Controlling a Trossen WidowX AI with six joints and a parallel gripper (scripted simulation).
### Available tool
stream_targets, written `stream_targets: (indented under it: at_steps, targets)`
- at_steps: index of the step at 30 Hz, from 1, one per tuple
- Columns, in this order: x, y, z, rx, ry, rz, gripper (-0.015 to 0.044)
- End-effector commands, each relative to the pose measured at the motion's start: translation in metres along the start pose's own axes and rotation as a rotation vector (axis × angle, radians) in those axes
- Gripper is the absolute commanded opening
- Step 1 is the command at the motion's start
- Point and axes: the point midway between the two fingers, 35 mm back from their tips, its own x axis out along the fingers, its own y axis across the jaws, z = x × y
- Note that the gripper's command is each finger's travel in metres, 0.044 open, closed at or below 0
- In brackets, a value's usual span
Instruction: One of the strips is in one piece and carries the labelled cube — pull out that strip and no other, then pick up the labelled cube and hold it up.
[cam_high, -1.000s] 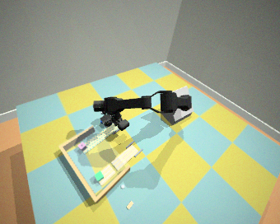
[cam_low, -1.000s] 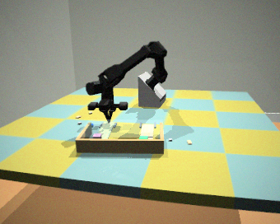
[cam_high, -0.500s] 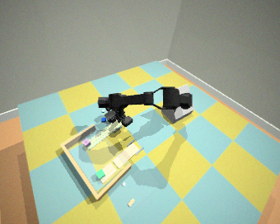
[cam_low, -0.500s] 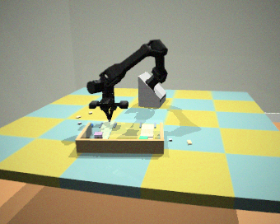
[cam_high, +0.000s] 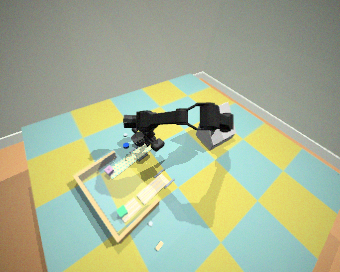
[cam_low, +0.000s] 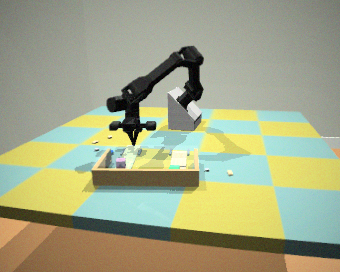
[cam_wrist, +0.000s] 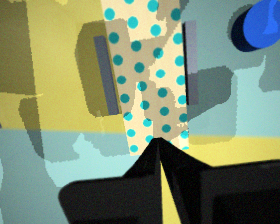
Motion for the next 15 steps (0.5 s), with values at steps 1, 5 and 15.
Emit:
stream_targets:
  at_steps: [1,5,15]
  targets:
    - [0.005,0.001,-0.013,0.009,0.021,0.004,0.0]
    - [0.005,0.001,-0.019,0.009,0.022,0.004,0.0]
    - [0.005,0.001,-0.034,0.01,0.022,0.003,0.0]
